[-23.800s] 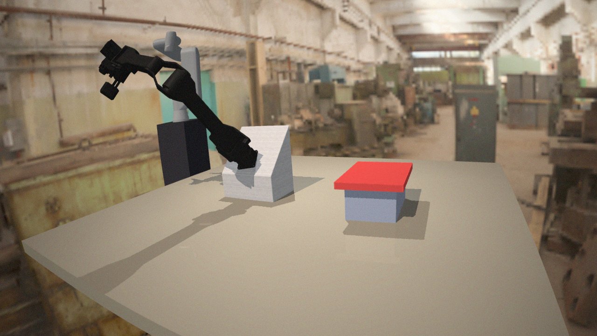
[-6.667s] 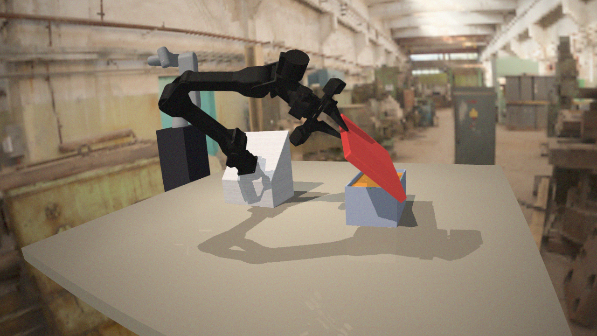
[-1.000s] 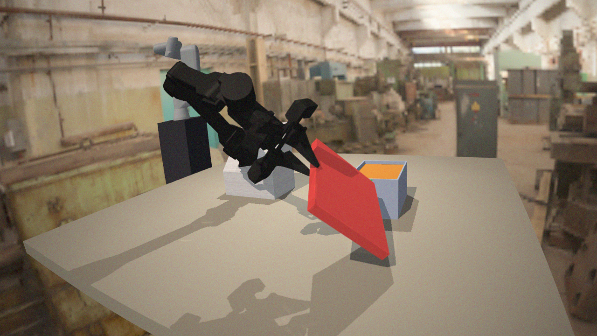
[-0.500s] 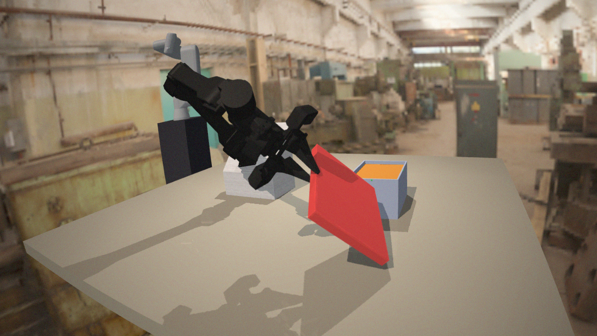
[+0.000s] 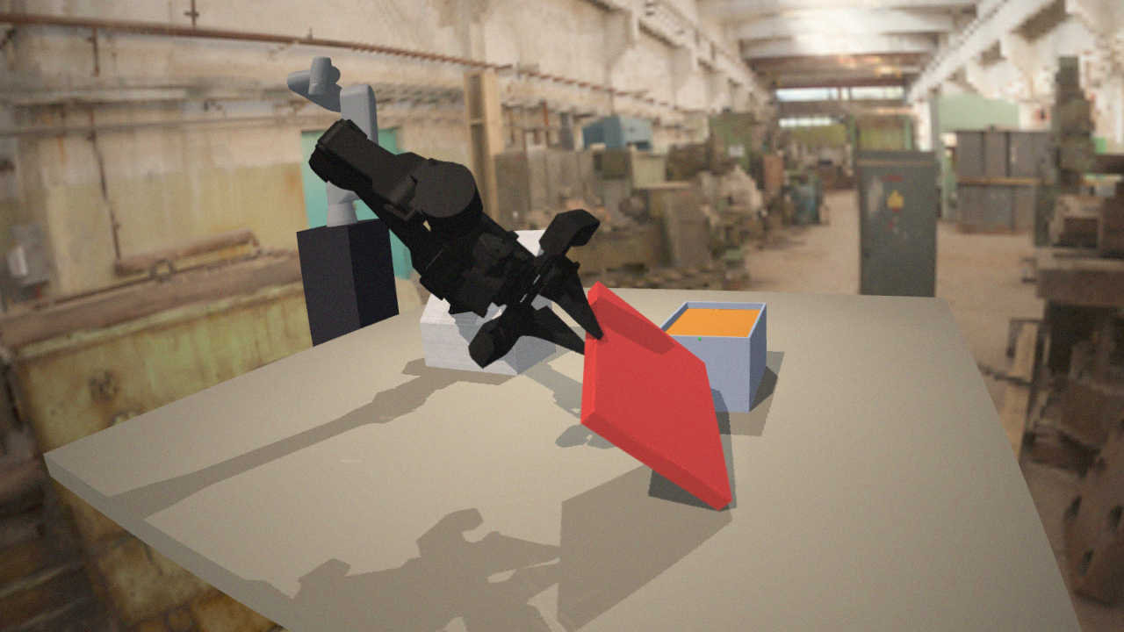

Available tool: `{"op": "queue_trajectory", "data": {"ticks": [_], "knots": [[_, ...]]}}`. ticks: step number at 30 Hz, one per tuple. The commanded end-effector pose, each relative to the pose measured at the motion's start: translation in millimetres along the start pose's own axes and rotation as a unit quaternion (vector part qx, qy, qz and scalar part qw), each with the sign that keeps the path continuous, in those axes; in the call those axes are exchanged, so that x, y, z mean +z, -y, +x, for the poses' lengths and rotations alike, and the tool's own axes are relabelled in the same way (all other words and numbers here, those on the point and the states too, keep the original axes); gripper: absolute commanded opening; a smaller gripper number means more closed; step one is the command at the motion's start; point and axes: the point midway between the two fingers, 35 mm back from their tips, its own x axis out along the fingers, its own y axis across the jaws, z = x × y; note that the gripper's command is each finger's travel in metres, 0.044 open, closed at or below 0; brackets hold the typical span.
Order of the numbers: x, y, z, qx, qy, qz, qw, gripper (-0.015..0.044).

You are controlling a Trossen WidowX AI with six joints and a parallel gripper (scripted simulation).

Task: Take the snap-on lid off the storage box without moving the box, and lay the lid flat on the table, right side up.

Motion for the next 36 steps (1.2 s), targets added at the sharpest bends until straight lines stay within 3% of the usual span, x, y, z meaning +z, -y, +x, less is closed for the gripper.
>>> {"op": "queue_trajectory", "data": {"ticks": [1,36], "knots": [[-1.1,0.3,2.4,0.006,-0.003,-0.002,1.0,0.0],[-1.1,21.4,20.5,0.006,-0.002,-0.002,1.0,0.0]]}}
